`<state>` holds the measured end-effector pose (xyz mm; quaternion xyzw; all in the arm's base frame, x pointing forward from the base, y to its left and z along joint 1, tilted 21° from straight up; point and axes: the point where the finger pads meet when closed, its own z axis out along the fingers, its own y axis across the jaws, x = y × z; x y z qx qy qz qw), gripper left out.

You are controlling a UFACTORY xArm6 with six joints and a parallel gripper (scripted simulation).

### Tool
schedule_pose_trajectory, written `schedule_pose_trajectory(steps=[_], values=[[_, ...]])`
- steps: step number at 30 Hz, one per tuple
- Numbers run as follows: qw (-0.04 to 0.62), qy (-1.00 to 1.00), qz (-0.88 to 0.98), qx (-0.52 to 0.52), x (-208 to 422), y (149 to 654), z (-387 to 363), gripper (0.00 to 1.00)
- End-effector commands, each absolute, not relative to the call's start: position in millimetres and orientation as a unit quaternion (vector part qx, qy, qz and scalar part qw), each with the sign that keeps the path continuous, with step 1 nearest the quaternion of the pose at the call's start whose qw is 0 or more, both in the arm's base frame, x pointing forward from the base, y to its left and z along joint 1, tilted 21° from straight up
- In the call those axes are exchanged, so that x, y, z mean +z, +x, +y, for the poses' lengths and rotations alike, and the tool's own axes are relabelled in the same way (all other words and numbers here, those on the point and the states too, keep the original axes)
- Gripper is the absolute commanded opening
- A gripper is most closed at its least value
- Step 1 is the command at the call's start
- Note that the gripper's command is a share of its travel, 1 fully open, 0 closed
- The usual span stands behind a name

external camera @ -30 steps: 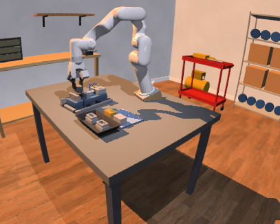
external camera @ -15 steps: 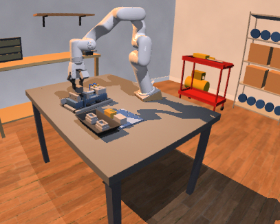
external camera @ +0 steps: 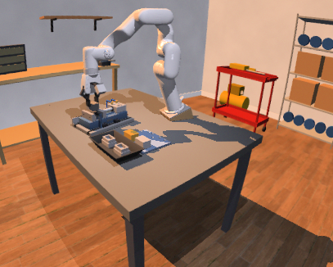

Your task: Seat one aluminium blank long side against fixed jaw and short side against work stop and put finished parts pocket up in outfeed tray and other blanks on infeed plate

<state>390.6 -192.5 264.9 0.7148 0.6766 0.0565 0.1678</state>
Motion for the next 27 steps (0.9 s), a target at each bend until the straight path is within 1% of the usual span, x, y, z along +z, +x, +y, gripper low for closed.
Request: schedule_pose_trajectory(steps=[1, 27], values=[[0.170, 0.714, 0.676, 0.057, 266.8, 391.3, -192.9, 0.00], [0.170, 0.714, 0.676, 0.057, 262.7, 392.7, -193.6, 0.00]])
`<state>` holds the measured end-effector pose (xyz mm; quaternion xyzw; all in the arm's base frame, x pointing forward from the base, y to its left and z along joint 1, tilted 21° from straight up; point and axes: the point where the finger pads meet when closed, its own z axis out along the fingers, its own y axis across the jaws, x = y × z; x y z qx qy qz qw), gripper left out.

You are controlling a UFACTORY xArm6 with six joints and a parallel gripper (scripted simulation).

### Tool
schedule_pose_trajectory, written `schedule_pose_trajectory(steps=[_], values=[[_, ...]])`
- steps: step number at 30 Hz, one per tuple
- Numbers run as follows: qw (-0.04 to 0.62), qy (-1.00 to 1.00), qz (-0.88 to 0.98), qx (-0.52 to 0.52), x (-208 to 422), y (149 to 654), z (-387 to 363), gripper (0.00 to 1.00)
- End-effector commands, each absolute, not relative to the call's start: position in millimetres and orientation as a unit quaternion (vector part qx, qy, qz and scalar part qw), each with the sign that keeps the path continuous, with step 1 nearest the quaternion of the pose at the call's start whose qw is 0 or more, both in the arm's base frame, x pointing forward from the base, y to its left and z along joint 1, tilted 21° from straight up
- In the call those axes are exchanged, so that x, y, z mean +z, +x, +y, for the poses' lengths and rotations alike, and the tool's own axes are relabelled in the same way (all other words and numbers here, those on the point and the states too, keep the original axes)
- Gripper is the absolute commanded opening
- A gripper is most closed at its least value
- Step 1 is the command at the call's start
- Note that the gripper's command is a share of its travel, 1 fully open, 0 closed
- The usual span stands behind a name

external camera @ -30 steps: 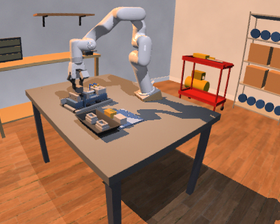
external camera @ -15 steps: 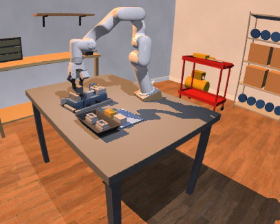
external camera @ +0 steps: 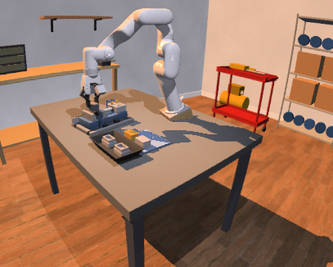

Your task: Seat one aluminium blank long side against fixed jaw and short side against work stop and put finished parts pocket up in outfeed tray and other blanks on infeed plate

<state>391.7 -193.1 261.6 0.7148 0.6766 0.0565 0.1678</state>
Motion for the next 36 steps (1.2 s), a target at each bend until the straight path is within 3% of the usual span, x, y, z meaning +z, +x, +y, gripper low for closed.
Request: schedule_pose_trajectory(steps=[1, 36], values=[[0.170, 0.714, 0.676, 0.057, 262.4, 392.8, -193.7, 0.00], [0.170, 0.714, 0.676, 0.057, 251.6, 396.5, -195.6, 0.00]])
